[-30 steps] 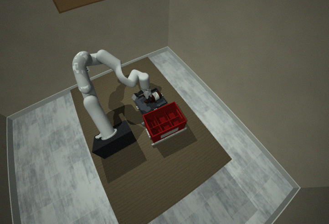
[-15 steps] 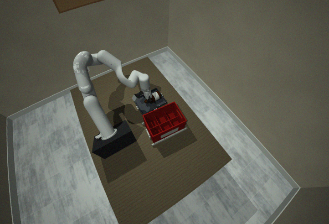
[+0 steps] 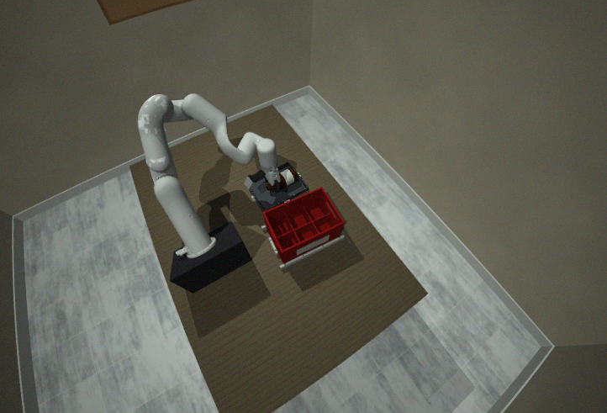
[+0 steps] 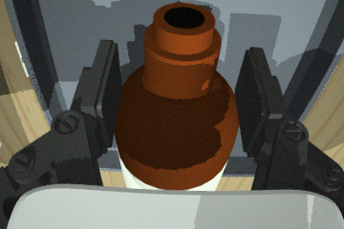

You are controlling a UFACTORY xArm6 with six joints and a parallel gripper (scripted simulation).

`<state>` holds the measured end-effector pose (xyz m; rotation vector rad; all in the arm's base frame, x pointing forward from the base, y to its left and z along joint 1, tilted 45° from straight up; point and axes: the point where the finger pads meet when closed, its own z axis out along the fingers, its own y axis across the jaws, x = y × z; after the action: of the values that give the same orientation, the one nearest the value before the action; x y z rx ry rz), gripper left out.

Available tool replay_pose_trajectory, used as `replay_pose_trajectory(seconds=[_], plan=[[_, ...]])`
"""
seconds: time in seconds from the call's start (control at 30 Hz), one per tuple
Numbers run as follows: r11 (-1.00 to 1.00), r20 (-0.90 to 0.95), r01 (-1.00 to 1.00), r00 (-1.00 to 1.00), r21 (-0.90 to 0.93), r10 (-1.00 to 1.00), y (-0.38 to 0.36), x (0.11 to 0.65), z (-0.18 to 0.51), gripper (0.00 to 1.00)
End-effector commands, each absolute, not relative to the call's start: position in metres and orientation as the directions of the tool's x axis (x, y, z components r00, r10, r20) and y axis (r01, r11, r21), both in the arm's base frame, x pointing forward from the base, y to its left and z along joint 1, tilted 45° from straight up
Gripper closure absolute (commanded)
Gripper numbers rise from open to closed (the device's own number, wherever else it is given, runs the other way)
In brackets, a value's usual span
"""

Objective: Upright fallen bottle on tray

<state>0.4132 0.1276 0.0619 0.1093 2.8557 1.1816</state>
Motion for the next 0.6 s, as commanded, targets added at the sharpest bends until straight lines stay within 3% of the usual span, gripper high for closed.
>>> replay_pose_trajectory(seconds=[0.0,0.57], plan=[[0.706,-0.021,0.045,-0.996,0.707,0.086,0.1293,0.4147,0.0604,0.35],[0.706,-0.021,0.045,-0.996,0.707,0.086,0.1369,0.4155,0.0528,0.35]])
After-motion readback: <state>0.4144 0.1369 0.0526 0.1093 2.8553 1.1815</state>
